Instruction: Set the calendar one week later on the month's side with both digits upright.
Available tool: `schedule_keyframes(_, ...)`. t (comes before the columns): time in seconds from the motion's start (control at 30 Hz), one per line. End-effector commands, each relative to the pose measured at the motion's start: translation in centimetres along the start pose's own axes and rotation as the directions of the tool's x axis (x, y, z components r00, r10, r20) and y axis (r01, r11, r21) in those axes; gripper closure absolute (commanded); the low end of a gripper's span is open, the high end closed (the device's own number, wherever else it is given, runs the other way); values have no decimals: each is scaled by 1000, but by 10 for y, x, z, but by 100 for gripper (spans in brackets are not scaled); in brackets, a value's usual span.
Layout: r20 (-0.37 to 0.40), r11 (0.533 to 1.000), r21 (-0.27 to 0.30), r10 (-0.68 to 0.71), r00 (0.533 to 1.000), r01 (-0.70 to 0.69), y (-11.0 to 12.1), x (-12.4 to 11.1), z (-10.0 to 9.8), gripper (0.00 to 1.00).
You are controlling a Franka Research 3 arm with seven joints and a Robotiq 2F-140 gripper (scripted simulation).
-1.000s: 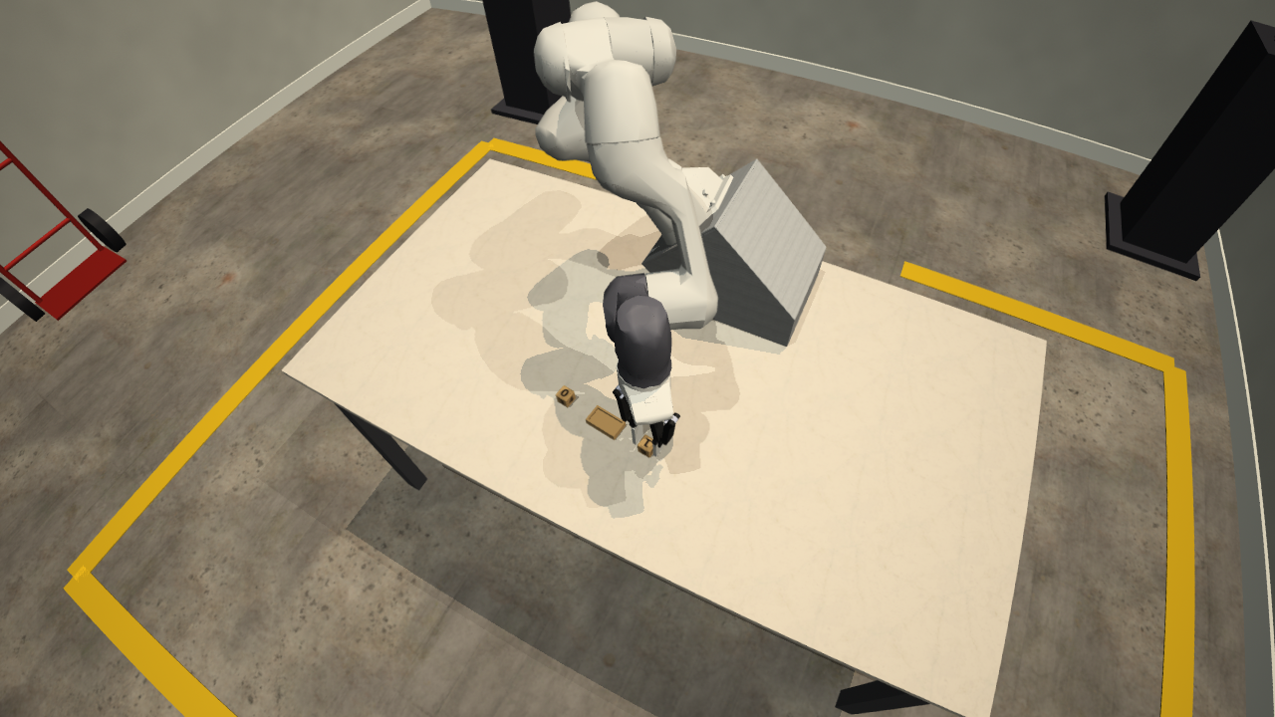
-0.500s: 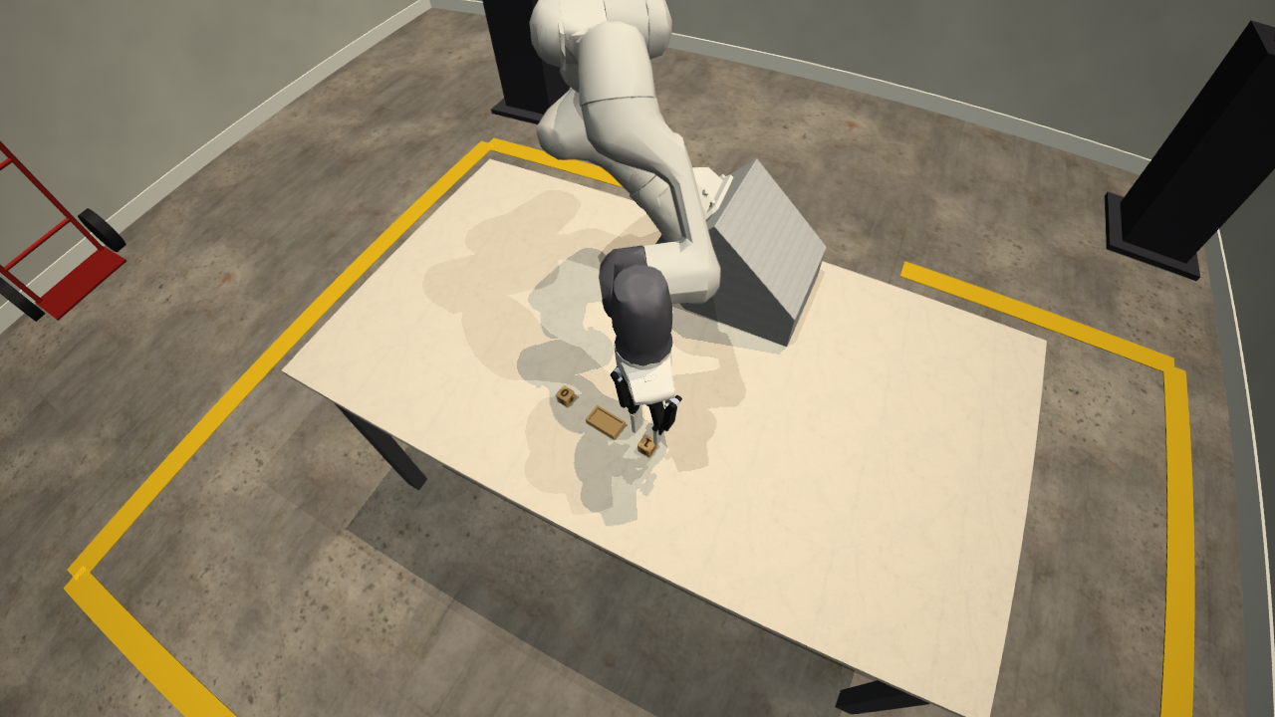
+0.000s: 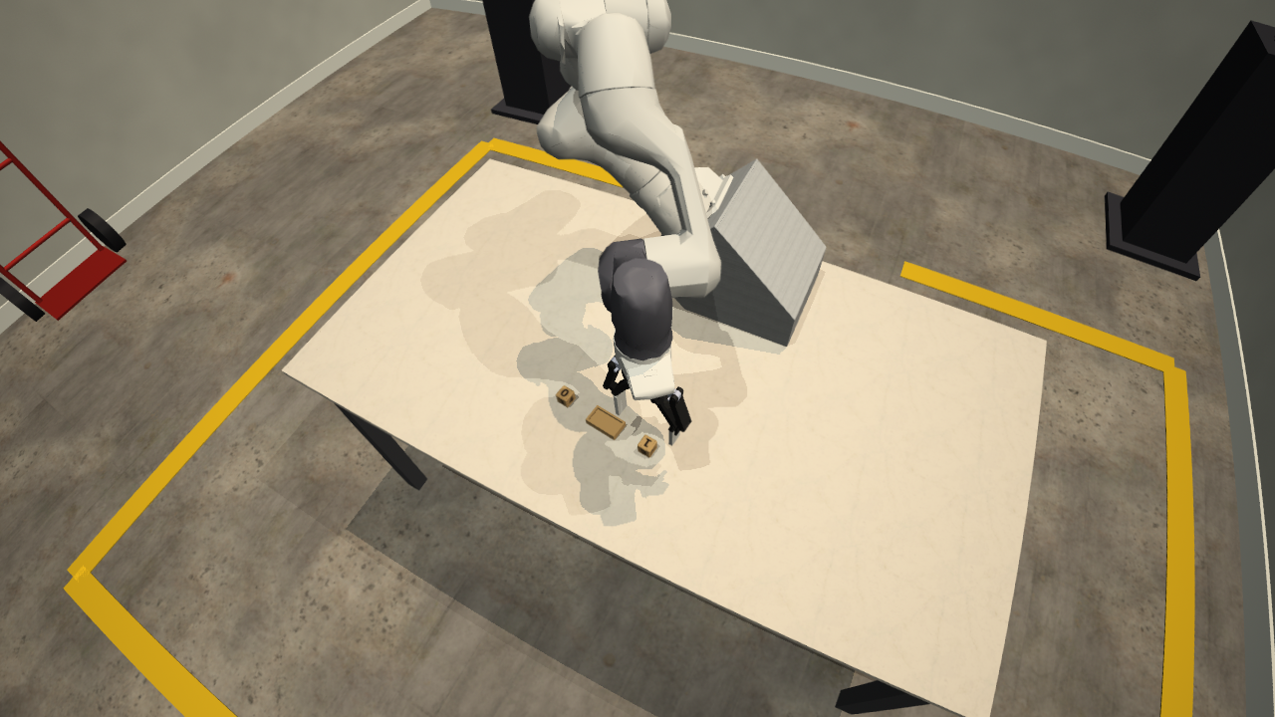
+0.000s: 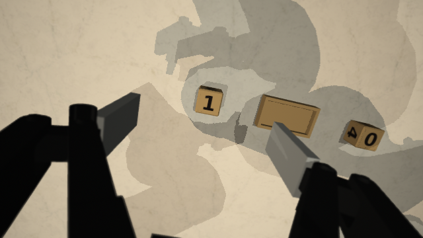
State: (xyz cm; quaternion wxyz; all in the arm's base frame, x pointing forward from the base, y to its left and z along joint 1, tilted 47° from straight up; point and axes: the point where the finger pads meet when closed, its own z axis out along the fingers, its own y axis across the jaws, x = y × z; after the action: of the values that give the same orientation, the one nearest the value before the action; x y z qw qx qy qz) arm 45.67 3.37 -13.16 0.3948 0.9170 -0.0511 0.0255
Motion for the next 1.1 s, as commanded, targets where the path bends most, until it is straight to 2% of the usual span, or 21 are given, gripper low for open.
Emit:
schedule_keyframes(0.0, 4, 1000, -5, 5, 1000, -5, 2, -1, 0, 0)
schedule_keyframes(0.43, 2, 1000, -2, 6, 1000, -6, 1, 0, 0, 0)
schedule_keyframes(0.53, 7, 982, -14, 188, 982, -188, 28, 1, 5, 0)
schedule_keyframes(0.83, 6, 915, -25, 404, 915, -404, 61, 2, 10, 0)
schedule_keyframes(0.9, 6, 915, -25, 404, 915, -404, 61, 2, 10, 0)
schedule_keyframes(1.07, 3, 843, -29, 537, 844, -536, 83, 3, 12, 0)
